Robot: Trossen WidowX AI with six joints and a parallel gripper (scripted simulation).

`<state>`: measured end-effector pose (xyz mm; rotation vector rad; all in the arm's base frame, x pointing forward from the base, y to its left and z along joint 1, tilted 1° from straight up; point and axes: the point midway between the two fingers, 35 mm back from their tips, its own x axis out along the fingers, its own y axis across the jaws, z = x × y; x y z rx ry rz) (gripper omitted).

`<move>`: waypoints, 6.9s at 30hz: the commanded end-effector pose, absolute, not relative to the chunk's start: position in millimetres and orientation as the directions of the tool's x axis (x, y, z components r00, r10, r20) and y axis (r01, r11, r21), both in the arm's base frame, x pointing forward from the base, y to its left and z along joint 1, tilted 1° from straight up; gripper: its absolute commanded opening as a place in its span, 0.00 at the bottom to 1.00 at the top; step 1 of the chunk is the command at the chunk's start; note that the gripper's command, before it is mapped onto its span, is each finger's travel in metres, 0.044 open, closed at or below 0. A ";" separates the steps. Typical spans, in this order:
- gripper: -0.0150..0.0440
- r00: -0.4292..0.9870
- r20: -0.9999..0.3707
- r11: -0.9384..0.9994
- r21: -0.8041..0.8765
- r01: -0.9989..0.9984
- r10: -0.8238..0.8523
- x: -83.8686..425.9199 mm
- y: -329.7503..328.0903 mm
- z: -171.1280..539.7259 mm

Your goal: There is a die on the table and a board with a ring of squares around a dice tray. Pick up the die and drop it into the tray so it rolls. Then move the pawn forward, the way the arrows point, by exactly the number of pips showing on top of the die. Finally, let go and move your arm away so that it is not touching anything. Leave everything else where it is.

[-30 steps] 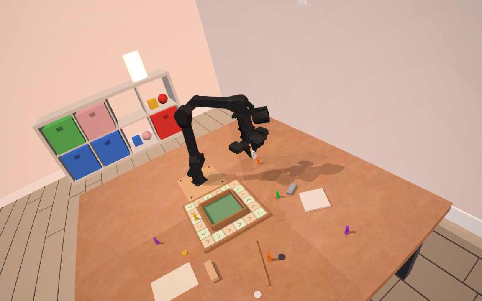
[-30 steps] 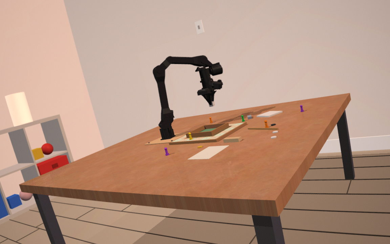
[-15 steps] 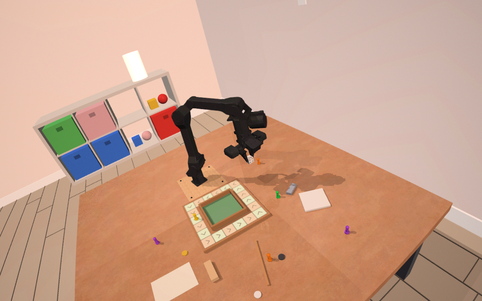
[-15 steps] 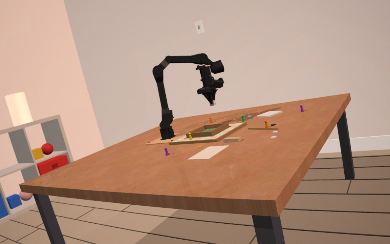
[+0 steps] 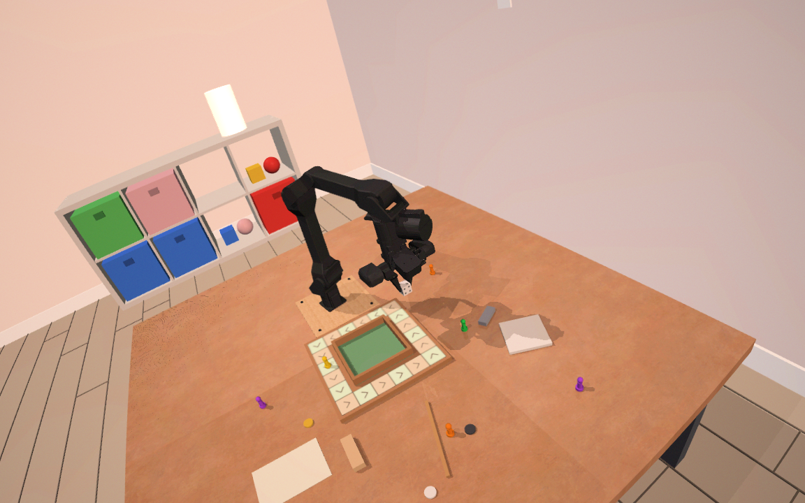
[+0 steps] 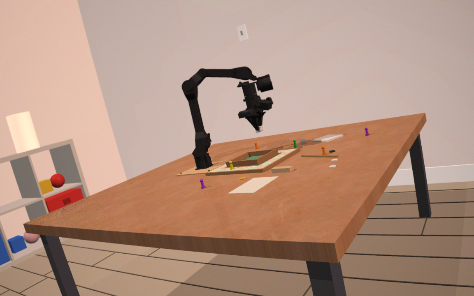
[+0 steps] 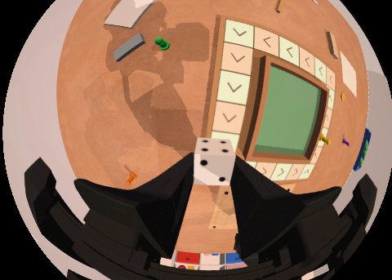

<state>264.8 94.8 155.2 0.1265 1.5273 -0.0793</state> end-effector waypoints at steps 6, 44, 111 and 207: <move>0.25 0.045 -0.998 0.988 0.040 0.146 0.033 272.9 55.1 147.6; 0.25 0.430 -0.901 0.986 0.016 0.165 -0.057 273.7 -46.2 122.2; 1.00 0.544 -0.836 0.986 0.025 0.166 -0.071 253.6 -46.6 176.6; 0.25 0.024 -1.000 0.604 0.021 0.797 0.003 226.4 -159.0 121.0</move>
